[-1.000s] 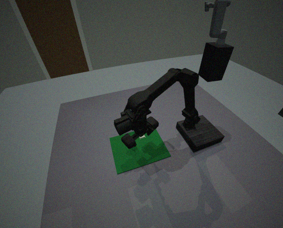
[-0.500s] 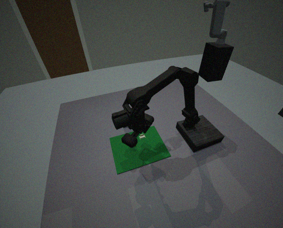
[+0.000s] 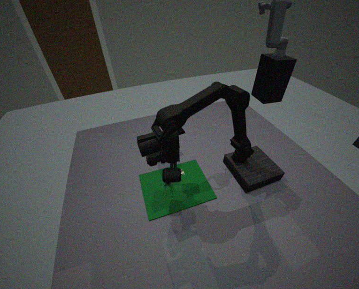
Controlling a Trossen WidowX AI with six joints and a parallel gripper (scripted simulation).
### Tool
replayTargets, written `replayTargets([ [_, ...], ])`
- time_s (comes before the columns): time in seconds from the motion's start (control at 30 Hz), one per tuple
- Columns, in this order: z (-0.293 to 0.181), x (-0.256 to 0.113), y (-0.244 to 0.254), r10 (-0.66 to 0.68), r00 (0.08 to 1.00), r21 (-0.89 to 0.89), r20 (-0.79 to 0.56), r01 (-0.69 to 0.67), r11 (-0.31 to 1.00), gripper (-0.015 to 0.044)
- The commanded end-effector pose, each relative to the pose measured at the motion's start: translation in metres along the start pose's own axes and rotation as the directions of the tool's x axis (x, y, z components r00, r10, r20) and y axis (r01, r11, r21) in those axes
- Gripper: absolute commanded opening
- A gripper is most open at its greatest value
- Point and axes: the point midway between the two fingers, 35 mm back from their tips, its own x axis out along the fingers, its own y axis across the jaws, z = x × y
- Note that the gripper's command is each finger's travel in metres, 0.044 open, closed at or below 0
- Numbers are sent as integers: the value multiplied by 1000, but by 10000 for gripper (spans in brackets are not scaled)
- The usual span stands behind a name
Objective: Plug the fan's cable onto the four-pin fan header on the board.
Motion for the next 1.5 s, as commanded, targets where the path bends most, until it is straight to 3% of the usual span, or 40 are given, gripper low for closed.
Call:
replayTargets([
  [0.0,16,-11,-21,19,1000,-696,-6,-18,718,440],
  [0.53,28,-21,-38,31,1000,-991,-2,-6,134,440],
  [1.03,37,-29,-54,40,999,-878,2,21,-478,440],
  [1.47,38,-29,-54,41,999,-860,3,23,-511,440],
])
